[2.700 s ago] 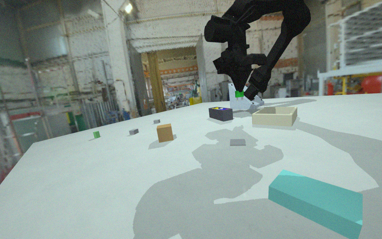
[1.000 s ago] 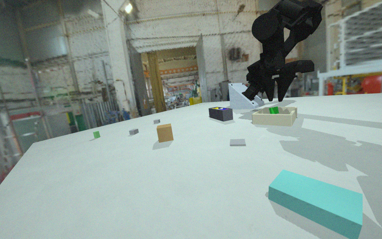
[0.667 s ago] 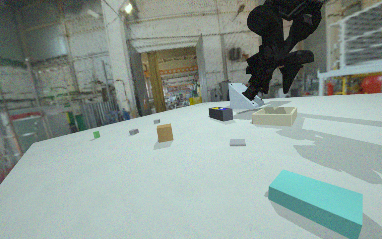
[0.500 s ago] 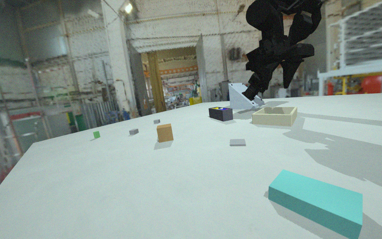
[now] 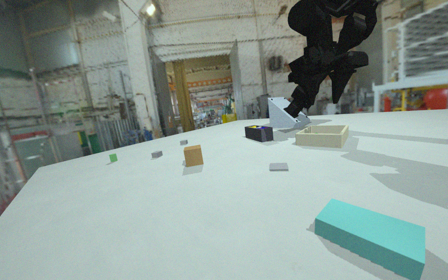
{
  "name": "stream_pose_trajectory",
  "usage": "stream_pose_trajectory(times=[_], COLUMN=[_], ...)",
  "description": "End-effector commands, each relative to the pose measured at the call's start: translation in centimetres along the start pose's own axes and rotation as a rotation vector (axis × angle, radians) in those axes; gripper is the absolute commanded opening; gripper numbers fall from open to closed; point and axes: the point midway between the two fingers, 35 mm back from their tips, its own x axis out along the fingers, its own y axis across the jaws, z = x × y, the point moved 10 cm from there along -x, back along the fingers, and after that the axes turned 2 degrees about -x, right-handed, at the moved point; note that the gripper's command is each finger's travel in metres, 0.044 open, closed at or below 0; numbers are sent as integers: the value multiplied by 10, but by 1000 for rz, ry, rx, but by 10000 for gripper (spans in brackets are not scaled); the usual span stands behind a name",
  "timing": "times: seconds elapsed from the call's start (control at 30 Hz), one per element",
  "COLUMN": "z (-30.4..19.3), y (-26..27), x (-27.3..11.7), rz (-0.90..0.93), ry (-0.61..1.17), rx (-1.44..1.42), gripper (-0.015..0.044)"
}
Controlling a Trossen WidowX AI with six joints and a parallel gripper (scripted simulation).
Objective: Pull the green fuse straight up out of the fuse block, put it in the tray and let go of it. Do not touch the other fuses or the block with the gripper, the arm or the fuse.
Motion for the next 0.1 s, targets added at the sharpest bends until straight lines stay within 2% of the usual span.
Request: stream_pose_trajectory(times=[0.0,0.07], z=[0,0], y=[0,0], x=[0,0], rz=[0,0], ry=[0,0], rx=[0,0], gripper=[330,330])
